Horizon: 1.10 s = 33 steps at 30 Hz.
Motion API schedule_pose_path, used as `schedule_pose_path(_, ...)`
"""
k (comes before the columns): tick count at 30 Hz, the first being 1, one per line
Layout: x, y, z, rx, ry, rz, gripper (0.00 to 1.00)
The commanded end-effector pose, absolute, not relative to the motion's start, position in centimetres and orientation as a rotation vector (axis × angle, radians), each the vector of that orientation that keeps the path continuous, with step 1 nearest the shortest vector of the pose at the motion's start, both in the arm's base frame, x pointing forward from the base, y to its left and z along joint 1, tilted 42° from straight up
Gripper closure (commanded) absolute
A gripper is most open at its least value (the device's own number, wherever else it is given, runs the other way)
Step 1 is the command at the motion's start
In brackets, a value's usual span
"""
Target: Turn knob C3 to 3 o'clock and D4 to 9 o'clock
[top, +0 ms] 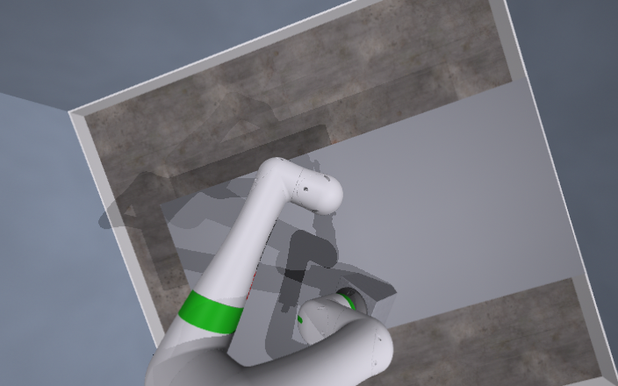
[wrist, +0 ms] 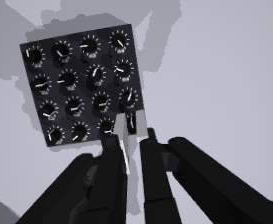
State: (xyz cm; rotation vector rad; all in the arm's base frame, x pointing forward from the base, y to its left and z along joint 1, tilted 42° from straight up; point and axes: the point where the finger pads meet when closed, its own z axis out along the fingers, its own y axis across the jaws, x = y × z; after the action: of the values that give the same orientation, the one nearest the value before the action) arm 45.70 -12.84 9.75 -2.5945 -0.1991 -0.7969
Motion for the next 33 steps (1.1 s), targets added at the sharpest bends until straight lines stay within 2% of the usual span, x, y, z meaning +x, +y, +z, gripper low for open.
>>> schedule_pose_path(1,45.70,-12.86,9.77,-2.595,-0.206,-0.800,0.95)
schedule_pose_path(23,45.70,-12.86,9.77,-2.596,-0.223,-0.804,0.95)
schedule_pose_path(24,45.70,-12.86,9.77,-2.596,-0.223,-0.804,0.88)
schedule_pose_path(33,45.70,-12.86,9.77,-2.596,-0.223,-0.804,0.88)
